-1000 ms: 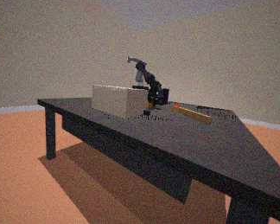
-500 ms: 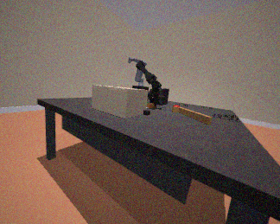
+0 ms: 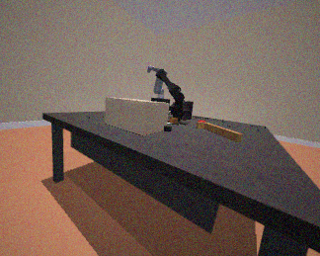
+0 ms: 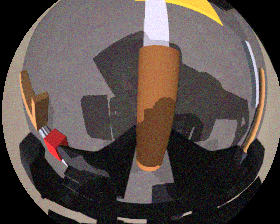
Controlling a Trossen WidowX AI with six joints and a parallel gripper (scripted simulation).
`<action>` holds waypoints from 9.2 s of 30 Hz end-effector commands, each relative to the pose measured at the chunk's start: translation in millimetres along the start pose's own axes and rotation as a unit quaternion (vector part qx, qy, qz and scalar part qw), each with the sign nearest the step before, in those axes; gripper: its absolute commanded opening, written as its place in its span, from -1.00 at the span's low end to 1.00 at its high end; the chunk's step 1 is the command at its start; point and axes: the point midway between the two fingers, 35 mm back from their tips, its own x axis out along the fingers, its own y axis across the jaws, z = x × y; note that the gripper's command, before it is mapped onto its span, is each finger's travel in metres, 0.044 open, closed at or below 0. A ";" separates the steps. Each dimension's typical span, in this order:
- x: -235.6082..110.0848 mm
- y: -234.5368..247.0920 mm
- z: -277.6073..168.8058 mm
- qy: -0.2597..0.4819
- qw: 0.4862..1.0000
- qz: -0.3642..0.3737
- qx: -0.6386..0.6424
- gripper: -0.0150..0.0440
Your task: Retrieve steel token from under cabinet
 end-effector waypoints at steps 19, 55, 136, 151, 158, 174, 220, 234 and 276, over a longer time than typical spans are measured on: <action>-1.1 8.1 -13.4 0.001 1.000 0.000 0.011 -0.49; -3.6 40.7 -17.8 0.003 0.999 0.000 0.042 -0.40; -0.8 37.0 20.5 0.002 0.999 0.001 0.045 -0.49; -1.0 35.0 41.0 0.002 0.999 0.000 0.045 -0.49; -1.1 34.1 50.1 0.001 0.999 0.000 0.045 -0.49; -1.4 32.1 70.2 0.001 0.999 0.000 0.045 -0.49; -2.3 27.4 121.9 0.000 0.999 0.000 0.046 -0.49; -2.5 26.3 135.9 0.000 0.999 0.000 0.047 -0.49; -3.1 23.9 173.6 -0.001 0.999 0.000 0.047 -0.49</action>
